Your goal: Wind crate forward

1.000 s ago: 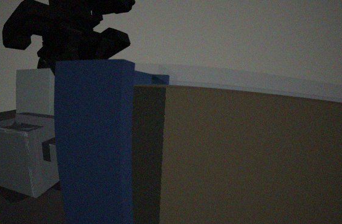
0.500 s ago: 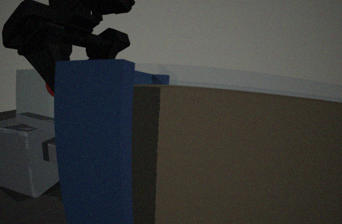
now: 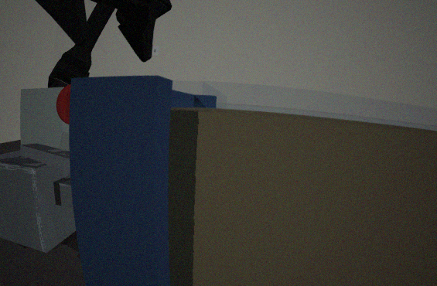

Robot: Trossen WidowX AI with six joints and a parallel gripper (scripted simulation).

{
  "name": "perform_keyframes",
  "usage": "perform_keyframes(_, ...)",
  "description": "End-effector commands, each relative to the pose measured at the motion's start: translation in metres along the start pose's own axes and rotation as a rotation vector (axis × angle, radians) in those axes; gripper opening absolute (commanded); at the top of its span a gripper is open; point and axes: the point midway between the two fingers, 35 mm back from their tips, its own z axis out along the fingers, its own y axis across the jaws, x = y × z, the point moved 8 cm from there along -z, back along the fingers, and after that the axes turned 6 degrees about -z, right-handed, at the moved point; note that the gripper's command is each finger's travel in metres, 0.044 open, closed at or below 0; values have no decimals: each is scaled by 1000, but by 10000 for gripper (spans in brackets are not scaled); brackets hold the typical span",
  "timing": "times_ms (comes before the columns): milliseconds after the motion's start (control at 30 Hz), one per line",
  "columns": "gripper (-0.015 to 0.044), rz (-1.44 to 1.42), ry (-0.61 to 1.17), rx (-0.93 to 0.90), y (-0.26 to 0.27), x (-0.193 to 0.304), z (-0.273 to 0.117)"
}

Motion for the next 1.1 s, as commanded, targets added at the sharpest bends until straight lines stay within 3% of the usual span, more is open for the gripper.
perform_keyframes(0, 440, -2, 10, -1, 3, 0, -9)
perform_keyframes(200, 440, 0, 13, -1, 15, 7, -61)
perform_keyframes(367, 440, 11, 17, 1, 10, 10, -58)
perform_keyframes(633, 440, 5, 445, -67, -50, 70, -92)
perform_keyframes(1067, 440, 4, 455, -73, -51, 71, -93)
